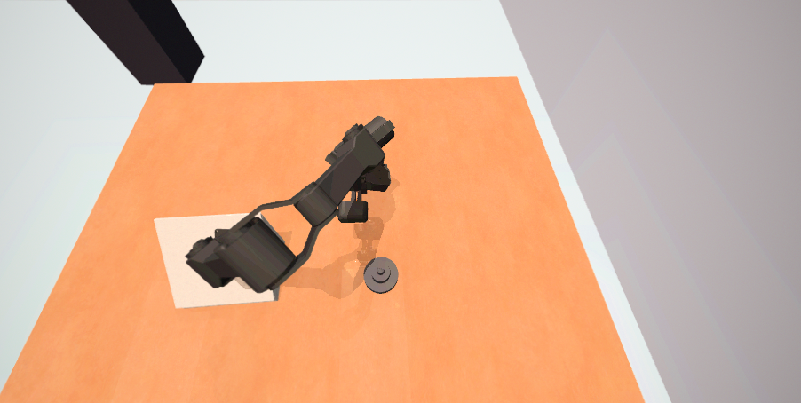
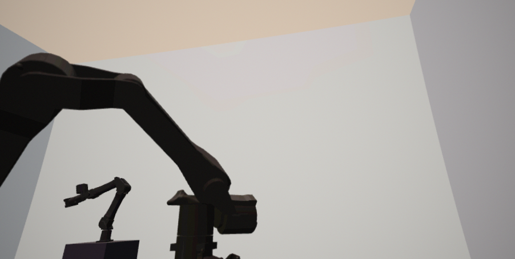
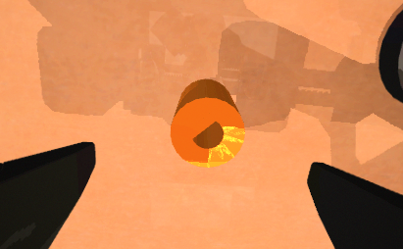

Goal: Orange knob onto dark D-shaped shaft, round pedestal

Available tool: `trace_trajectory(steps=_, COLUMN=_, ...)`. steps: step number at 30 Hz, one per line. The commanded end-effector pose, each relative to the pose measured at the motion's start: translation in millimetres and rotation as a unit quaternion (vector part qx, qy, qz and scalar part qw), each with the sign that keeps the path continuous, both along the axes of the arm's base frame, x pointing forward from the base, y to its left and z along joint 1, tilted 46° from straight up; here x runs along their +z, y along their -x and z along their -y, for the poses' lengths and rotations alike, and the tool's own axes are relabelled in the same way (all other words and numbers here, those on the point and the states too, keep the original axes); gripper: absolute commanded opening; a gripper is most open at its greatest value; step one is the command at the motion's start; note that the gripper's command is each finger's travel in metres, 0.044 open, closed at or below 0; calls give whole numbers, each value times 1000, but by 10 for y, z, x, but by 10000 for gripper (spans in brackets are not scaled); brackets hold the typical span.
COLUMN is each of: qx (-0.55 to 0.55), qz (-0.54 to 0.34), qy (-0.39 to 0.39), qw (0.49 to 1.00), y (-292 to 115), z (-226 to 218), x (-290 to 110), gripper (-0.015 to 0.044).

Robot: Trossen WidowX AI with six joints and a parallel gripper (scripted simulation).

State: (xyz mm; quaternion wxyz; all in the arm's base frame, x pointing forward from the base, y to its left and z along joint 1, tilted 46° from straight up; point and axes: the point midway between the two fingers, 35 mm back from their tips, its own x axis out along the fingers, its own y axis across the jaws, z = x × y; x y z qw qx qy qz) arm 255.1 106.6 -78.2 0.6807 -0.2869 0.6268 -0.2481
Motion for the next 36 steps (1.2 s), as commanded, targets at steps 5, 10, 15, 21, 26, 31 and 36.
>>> trace_trajectory(steps=5, qx=4, qz=0, qy=3, qw=1000, y=-15, z=156, x=-125, gripper=440)
trace_trajectory(steps=10, qx=4, qz=0, qy=3, qw=1000, y=-19, z=172, x=-142, gripper=440)
trace_trajectory(steps=15, qx=4, qz=0, qy=3, qw=1000, y=-32, z=226, x=-202, gripper=440)
trace_trajectory(steps=21, qx=4, qz=0, qy=2, qw=1000, y=-45, z=293, x=-274, gripper=440)
trace_trajectory(steps=26, qx=4, qz=0, qy=2, qw=1000, y=-54, z=350, x=-332, gripper=440)
trace_trajectory(steps=31, qx=4, qz=0, qy=3, qw=1000, y=-60, z=408, x=-389, gripper=440)
trace_trajectory(steps=36, qx=4, qz=0, qy=3, qw=1000, y=-64, z=467, x=-444, gripper=440)
